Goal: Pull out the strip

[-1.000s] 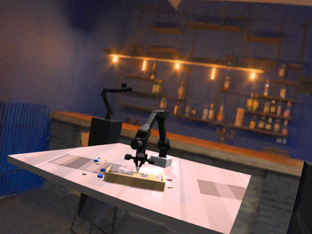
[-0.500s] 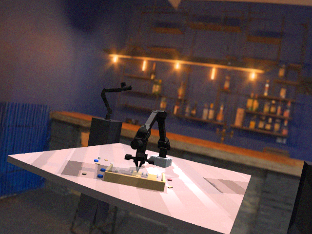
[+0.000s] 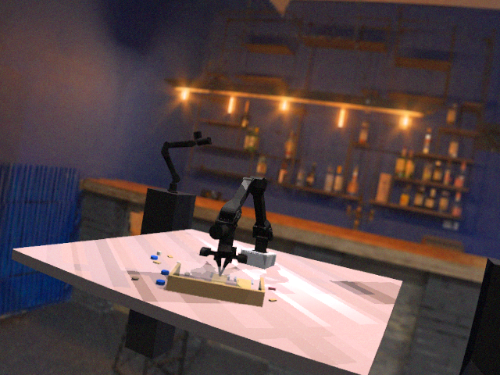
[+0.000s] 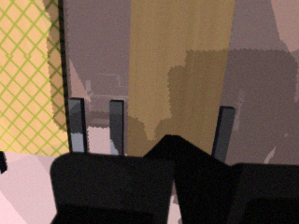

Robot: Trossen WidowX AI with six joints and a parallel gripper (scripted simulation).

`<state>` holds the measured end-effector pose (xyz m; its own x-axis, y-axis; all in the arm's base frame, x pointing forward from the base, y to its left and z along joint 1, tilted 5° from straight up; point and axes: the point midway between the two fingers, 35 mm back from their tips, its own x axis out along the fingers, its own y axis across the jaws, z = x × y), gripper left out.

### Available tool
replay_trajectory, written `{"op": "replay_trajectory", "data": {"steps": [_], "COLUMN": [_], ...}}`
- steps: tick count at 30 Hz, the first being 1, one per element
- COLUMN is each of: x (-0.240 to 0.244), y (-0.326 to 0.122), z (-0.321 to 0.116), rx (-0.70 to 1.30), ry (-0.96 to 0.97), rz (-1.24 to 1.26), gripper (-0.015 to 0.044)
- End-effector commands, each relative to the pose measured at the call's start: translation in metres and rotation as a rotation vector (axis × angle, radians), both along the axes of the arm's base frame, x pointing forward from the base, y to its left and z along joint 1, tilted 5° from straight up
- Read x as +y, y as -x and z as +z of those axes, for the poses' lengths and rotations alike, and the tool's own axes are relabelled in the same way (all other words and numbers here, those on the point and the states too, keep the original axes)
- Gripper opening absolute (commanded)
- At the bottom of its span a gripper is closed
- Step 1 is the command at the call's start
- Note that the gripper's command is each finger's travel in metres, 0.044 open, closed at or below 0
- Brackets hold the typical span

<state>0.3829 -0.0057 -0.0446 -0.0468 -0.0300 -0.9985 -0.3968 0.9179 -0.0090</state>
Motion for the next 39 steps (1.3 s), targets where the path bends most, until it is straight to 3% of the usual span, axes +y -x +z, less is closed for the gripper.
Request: {"op": "replay_trajectory", "data": {"steps": [1, 39], "x": [0.000, -0.018], "y": [0.000, 0.041], "z": [-0.004, -0.004], "rx": [0.002, 0.005], "ry": [-0.003, -0.001], "rz": [0.005, 0.005], "gripper": [0.0000, 0.0000]}}
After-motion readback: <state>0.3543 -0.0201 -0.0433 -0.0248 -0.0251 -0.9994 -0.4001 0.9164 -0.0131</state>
